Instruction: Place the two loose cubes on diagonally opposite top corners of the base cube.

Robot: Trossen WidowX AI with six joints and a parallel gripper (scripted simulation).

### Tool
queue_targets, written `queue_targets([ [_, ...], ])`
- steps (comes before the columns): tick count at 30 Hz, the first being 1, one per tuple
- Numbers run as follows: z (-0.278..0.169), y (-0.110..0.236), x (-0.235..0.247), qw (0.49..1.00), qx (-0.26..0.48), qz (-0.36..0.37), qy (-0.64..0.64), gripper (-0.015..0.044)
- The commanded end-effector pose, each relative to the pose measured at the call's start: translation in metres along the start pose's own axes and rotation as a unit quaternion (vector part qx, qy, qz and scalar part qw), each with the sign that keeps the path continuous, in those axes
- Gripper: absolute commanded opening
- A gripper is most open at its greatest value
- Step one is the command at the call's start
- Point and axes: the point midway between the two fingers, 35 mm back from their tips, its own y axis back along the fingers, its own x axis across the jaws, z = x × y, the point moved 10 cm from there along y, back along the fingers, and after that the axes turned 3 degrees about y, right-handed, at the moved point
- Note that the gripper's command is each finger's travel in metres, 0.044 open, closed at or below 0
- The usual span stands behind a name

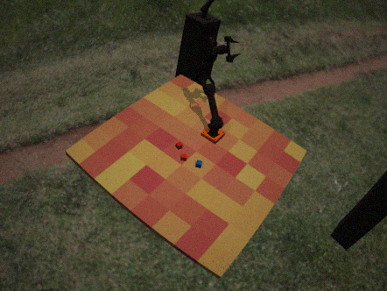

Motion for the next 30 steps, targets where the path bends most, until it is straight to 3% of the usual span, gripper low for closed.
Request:
queue_targets([
  [1,-0.001,0.000,0.000,1.000,0.001,0.000,0.000,0.0374],
  [5,-0.025,-0.004,0.005,0.999,0.033,-0.010,-0.015,0.0269],
  [17,-0.138,-0.010,0.047,0.958,0.213,-0.018,-0.191,0.0265],
  [30,-0.237,0.026,0.116,0.839,0.411,-0.025,-0.355,0.0265],
])
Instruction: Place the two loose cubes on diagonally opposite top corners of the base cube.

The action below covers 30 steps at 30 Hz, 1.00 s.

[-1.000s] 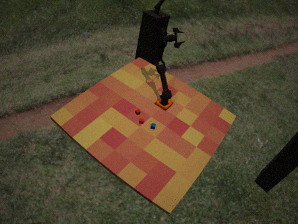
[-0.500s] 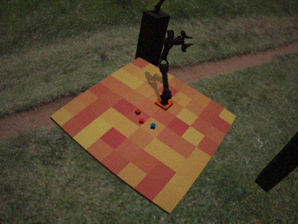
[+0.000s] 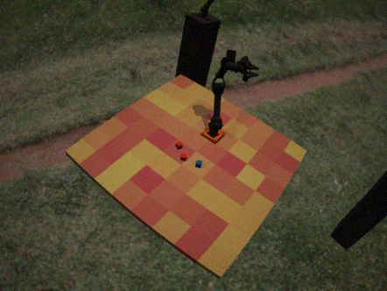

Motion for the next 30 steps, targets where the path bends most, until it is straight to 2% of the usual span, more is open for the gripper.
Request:
queue_targets([
  [1,-0.037,-0.011,0.001,0.996,0.064,-0.001,-0.055,0.0265],
  [8,-0.103,-0.018,0.007,0.972,0.186,-0.011,-0.146,0.0265],
  [15,-0.167,-0.013,0.019,0.924,0.304,-0.020,-0.230,0.0265],
  [22,-0.227,0.005,0.038,0.855,0.416,-0.028,-0.308,0.0265],
  [30,-0.285,0.036,0.066,0.753,0.532,-0.032,-0.387,0.0265],
])
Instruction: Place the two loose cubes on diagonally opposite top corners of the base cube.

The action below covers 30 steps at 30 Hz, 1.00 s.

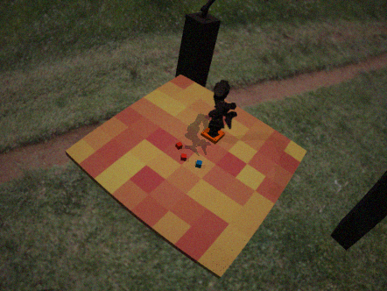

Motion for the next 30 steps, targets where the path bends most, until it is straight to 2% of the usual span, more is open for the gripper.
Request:
queue_targets([
  [1,-0.029,-0.018,-0.008,0.997,0.068,0.001,-0.047,0.0265],
  [14,-0.135,-0.052,-0.026,0.937,0.293,0.004,-0.190,0.0265],
  [30,-0.256,-0.053,-0.015,0.790,0.522,0.047,-0.318,0.0265],
])
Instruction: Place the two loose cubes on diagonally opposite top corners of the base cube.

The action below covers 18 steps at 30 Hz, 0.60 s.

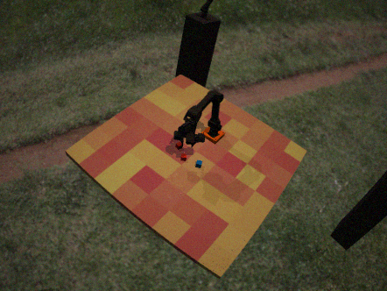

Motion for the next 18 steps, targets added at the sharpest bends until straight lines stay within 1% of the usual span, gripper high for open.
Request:
queue_targets([
  [1,-0.010,-0.016,-0.005,0.999,0.044,0.010,-0.017,0.0265],
  [5,-0.010,-0.017,-0.005,0.999,0.044,0.010,-0.017,0.0265],
  [7,-0.010,-0.027,-0.005,0.999,0.044,0.010,-0.017,0.0265],
  [13,-0.014,-0.073,-0.004,0.999,0.044,0.010,-0.017,0.0265],
  [18,-0.015,-0.078,-0.003,0.999,0.044,0.010,-0.017,0.0265],
])
